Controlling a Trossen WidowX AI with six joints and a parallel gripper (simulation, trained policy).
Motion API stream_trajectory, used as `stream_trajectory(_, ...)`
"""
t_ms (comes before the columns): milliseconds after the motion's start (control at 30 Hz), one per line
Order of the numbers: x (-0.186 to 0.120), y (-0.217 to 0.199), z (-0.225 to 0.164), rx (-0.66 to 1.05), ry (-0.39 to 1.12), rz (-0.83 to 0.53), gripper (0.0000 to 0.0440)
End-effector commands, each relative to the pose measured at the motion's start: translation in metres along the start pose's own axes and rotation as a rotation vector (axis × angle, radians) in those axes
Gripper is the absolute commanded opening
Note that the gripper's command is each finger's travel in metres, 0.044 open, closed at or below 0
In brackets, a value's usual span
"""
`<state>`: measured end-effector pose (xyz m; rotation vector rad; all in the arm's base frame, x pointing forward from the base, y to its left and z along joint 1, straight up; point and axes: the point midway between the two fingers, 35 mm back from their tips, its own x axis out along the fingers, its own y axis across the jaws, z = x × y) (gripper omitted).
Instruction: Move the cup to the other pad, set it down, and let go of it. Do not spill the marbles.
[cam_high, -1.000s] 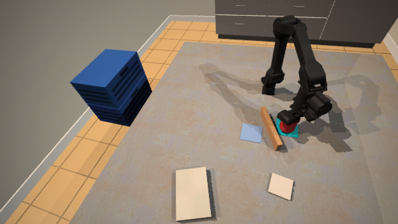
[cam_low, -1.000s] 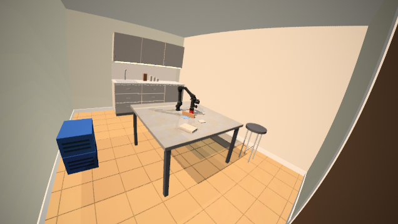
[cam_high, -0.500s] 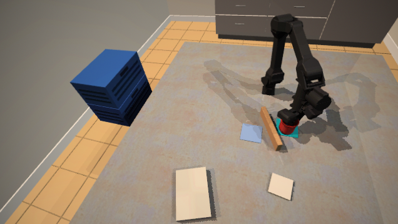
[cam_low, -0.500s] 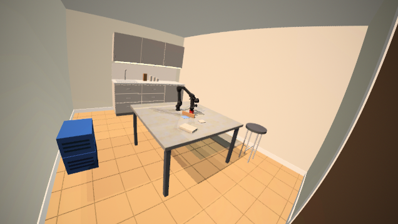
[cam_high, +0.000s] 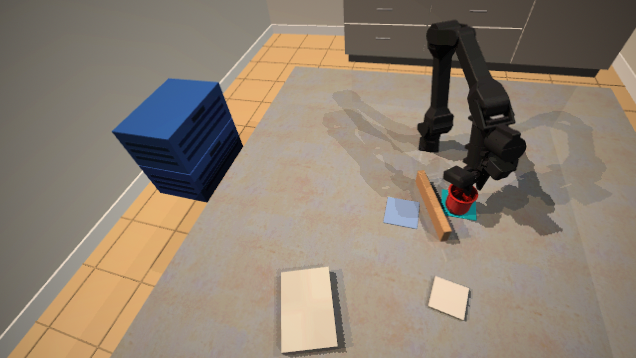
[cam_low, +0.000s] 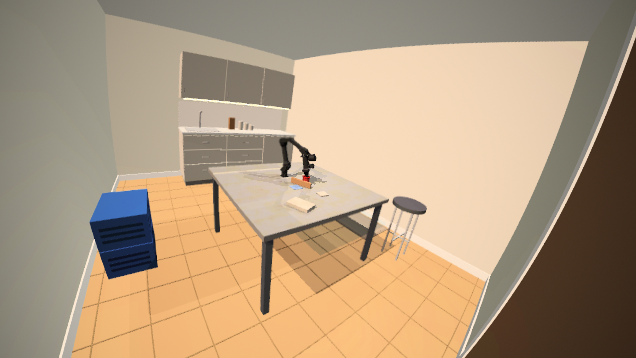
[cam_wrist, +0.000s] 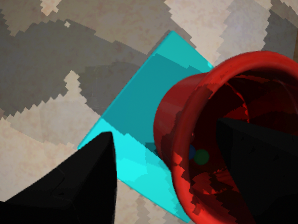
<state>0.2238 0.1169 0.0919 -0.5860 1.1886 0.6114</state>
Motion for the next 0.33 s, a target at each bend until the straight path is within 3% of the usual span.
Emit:
stream_trajectory(0,-0.006,0.001,-0.001,0.003,-0.026,0.004,0.0226)
stream_trajectory(300,-0.025,0.000,0.003,0.015,-0.096,-0.008,0.0279)
